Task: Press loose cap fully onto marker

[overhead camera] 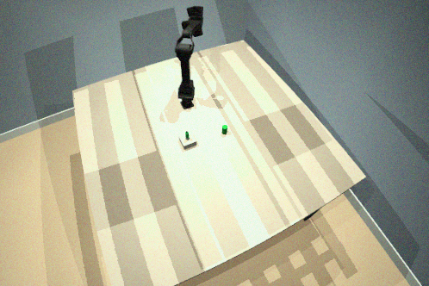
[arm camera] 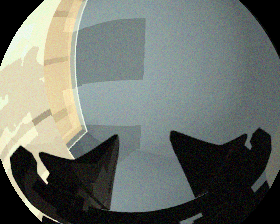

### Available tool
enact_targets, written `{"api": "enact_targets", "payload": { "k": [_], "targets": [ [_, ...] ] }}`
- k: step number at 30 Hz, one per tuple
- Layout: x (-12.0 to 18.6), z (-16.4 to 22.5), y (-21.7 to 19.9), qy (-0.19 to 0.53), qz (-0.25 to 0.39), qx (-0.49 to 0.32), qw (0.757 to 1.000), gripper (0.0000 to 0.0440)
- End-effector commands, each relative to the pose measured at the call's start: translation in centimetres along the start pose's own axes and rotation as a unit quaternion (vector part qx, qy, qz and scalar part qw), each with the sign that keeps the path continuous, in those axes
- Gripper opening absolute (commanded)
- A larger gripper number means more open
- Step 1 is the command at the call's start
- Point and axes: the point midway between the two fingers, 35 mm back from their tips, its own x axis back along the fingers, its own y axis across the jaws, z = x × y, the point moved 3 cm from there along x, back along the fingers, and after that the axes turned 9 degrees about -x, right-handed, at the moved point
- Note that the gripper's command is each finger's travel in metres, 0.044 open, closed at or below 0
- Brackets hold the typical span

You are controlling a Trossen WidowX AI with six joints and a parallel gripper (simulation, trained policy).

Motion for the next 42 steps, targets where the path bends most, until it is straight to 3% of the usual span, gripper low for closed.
{"api": "enact_targets", "payload": {
  "k": [1,18,42],
  "targets": [
    [0.7,0.8,0.1,0.015,-0.011,-0.012,1.0,0.028],
    [3.9,3.7,1.2,0.069,-0.063,-0.058,0.994,0.0308],
    [8.6,7.6,3.4,0.147,-0.129,-0.129,0.972,0.0312]
  ]
}}
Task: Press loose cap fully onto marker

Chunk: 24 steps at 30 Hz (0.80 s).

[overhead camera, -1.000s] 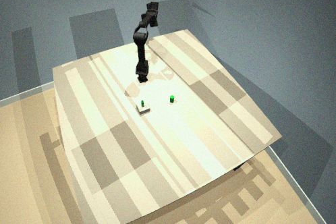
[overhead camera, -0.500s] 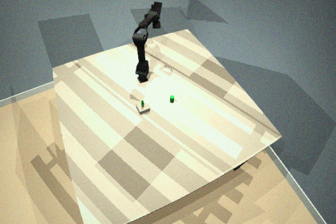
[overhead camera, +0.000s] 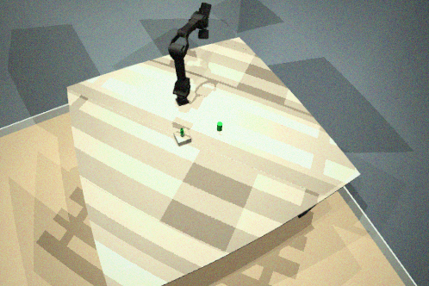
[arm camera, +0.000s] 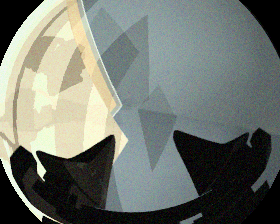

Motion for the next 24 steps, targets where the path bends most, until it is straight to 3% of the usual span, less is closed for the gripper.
{"api": "enact_targets", "payload": {
  "k": [1,24],
  "targets": [
    [0.5,0.9,0.3,0.016,-0.009,-0.014,1.0,0.0312],
    [3.4,5.7,2.8,0.091,-0.067,-0.092,0.989,0.0315]
  ]
}}
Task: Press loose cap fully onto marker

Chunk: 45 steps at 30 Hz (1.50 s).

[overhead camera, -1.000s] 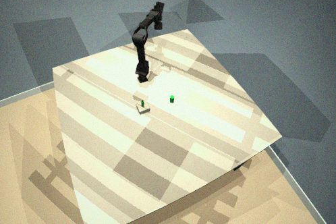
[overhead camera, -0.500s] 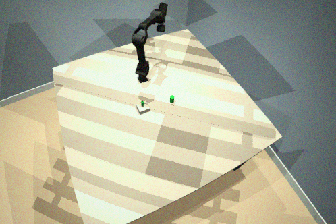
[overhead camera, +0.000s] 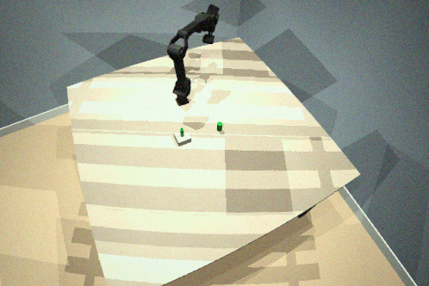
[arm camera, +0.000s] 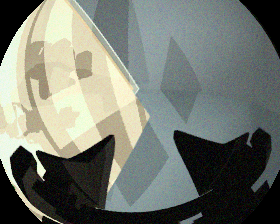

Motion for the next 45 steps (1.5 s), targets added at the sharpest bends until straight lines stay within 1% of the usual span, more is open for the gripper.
{"api": "enact_targets", "payload": {
  "k": [1,23,45],
  "targets": [
    [0.3,1.0,0.4,0.015,-0.009,-0.016,1.0,0.0315],
    [2.0,6.1,2.7,0.085,-0.059,-0.098,0.99,0.0318],
    [3.9,10.9,5.4,0.15,-0.104,-0.184,0.966,0.032]
  ]
}}
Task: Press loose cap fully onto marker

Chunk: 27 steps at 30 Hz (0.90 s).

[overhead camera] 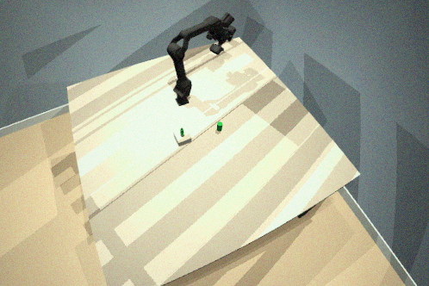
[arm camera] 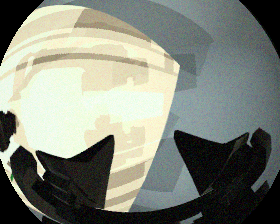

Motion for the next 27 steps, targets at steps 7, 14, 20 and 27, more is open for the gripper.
{"api": "enact_targets", "payload": {
  "k": [7,14,20,27],
  "targets": [
    [0.0,2.6,0.6,0.03,-0.021,-0.043,0.998,0.032],
    [0.1,4.5,1.0,0.049,-0.035,-0.073,0.996,0.0321],
    [0.2,6.0,1.5,0.064,-0.046,-0.099,0.992,0.0321],
    [0.3,7.8,2.0,0.081,-0.059,-0.13,0.987,0.0322]
  ]
}}
